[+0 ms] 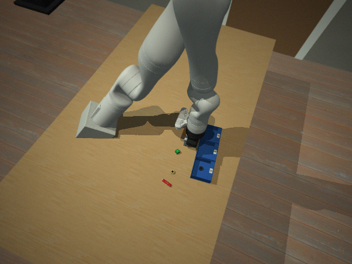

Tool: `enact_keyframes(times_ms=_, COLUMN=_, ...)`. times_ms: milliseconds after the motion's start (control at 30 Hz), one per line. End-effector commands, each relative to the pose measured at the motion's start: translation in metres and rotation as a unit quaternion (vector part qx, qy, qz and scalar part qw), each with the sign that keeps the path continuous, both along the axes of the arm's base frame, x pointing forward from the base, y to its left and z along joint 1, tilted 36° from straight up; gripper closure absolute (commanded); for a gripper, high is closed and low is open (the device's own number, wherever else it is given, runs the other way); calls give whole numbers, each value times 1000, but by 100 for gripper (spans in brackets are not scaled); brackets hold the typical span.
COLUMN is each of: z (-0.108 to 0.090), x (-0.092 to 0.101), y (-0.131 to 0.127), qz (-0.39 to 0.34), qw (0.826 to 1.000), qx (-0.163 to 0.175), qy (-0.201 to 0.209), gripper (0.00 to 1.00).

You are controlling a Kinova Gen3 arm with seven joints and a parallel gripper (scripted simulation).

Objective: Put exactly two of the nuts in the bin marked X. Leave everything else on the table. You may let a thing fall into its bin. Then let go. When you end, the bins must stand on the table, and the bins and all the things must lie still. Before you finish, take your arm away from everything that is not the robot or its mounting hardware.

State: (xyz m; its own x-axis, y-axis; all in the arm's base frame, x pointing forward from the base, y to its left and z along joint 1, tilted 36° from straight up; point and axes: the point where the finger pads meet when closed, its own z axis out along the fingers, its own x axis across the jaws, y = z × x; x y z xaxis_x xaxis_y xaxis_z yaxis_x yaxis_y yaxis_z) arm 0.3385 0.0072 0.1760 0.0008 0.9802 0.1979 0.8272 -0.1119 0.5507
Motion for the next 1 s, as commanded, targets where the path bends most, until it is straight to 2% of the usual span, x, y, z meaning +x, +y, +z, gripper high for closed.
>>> enact_keyframes(times_ms=0, z=0, x=0, y=0, qz=2, qw=1000, qx=-1, qy=-1, gripper=66)
enact_keyframes(times_ms=500, z=3, x=-2, y=-1, qz=0, qw=1000, qx=-1, qy=0, gripper=66)
enact_keyframes(times_ms=967, z=41, x=-28, y=-8, qz=2, qw=1000, qx=-1, qy=0, gripper=66)
